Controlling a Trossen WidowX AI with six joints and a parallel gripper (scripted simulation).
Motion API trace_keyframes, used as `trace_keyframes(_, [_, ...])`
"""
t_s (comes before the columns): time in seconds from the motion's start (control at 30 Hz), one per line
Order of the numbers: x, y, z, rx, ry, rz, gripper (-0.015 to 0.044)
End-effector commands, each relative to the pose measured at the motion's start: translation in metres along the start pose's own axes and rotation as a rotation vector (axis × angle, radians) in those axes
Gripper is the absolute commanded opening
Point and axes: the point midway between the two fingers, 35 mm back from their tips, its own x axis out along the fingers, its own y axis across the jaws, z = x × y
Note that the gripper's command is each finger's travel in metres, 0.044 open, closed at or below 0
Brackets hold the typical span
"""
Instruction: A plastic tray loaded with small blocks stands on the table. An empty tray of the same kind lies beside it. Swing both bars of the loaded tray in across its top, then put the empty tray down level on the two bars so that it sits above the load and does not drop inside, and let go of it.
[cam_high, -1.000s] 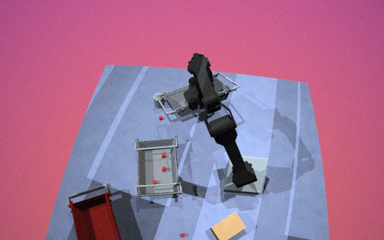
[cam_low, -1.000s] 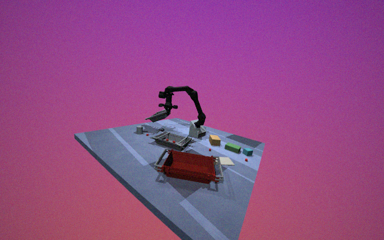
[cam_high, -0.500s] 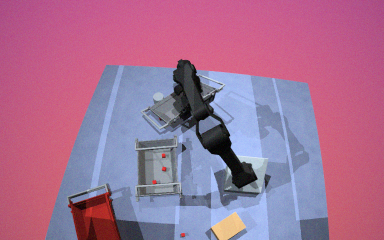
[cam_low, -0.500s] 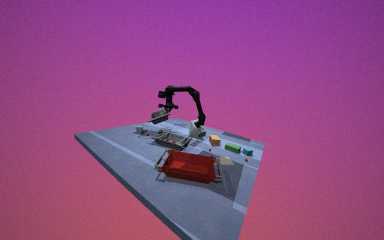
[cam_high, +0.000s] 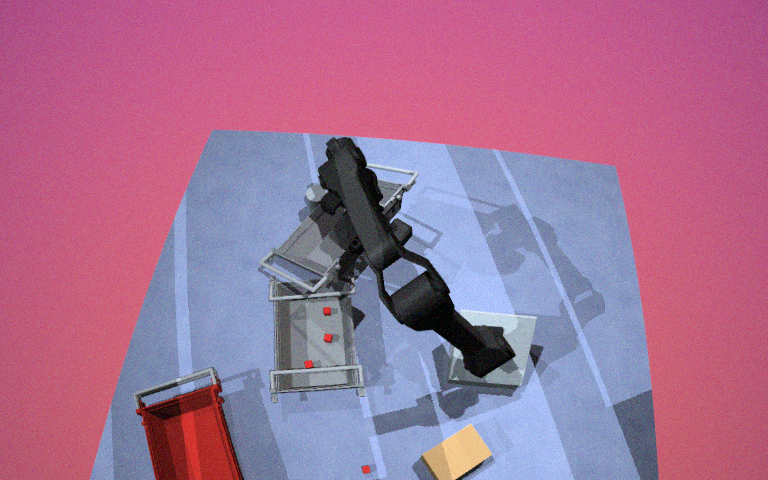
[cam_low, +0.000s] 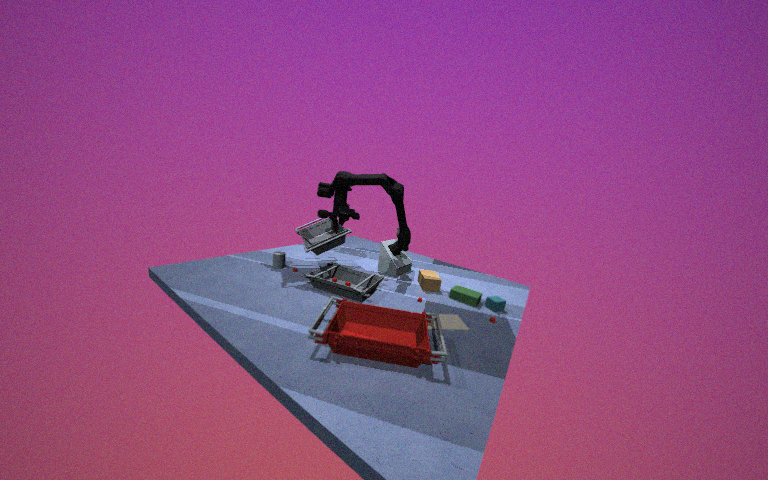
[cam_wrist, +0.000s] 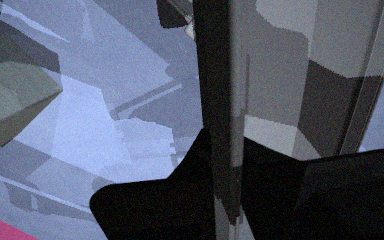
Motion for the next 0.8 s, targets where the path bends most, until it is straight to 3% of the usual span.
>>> trace_keyframes(0.0, [-0.009,-0.001,0.015,-0.069,0.001,-0.033,0.0])
trace_keyframes(0.77, [-0.002,0.008,0.105,-0.462,-0.018,-0.027,0.0])
